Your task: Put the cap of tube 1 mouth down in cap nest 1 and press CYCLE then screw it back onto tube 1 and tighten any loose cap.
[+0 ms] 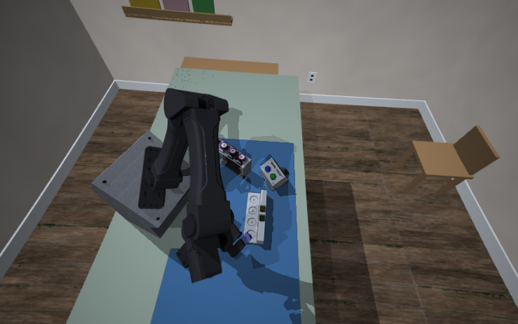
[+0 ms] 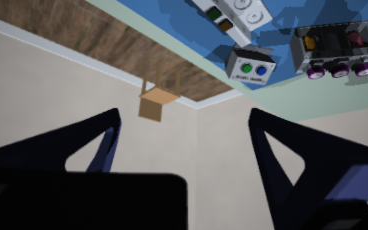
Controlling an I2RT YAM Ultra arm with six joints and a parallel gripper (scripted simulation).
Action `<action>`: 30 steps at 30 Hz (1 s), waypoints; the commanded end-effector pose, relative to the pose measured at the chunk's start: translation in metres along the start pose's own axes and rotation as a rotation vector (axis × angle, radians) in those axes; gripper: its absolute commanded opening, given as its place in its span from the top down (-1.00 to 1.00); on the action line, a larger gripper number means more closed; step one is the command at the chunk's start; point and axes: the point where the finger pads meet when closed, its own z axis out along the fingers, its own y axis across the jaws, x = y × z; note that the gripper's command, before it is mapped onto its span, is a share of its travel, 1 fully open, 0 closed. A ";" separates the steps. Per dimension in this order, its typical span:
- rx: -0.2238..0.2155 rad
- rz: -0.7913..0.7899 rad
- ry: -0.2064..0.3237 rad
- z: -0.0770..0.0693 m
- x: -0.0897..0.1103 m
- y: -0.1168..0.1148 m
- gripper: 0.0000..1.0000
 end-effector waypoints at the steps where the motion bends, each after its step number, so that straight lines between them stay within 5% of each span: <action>1: -0.004 -0.006 -0.001 -0.001 0.001 0.001 -1.00; 17: -0.004 -0.006 -0.001 -0.001 0.001 0.001 -1.00; 18: -0.004 -0.006 -0.001 -0.001 0.001 0.001 0.02; 30: -0.004 -0.006 -0.001 -0.001 0.001 0.001 0.02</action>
